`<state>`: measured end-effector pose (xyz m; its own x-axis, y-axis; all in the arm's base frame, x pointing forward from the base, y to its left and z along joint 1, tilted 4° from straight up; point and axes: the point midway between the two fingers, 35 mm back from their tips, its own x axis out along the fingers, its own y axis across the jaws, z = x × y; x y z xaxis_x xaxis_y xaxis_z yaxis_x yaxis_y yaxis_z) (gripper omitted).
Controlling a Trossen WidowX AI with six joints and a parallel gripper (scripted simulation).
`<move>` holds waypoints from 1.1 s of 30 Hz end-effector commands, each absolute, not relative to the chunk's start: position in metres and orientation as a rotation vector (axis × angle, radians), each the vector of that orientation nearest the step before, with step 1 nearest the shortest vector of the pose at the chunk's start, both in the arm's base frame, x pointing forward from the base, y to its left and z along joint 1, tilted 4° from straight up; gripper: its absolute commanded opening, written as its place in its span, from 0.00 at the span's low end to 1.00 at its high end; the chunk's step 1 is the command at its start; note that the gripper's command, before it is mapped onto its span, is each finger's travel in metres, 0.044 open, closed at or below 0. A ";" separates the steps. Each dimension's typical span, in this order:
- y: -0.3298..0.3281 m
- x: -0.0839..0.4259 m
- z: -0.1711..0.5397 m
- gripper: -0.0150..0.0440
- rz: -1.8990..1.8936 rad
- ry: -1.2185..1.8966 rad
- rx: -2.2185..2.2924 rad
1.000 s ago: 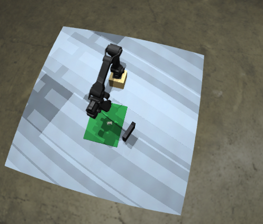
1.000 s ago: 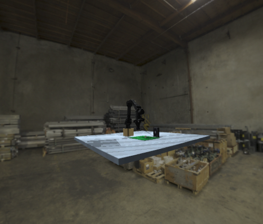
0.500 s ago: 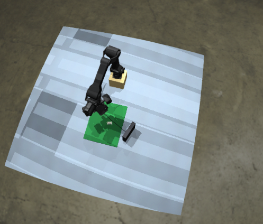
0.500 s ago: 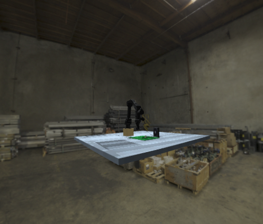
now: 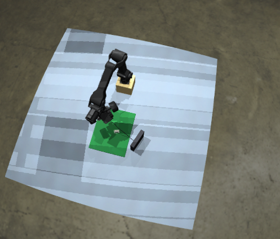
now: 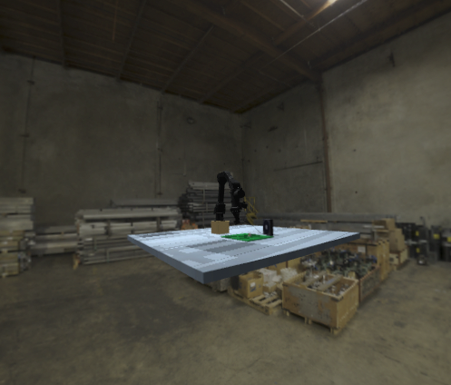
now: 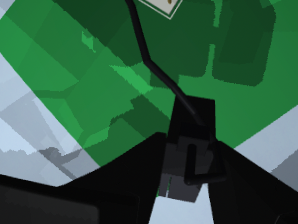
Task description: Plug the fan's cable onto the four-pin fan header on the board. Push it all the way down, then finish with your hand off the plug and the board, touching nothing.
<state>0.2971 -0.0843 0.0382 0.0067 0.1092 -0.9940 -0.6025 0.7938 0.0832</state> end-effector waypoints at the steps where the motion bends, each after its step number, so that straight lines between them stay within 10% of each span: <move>1: -0.083 0.295 0.028 0.25 0.621 1.436 -0.377; 33: -0.083 0.293 -0.003 0.25 0.760 1.053 -0.143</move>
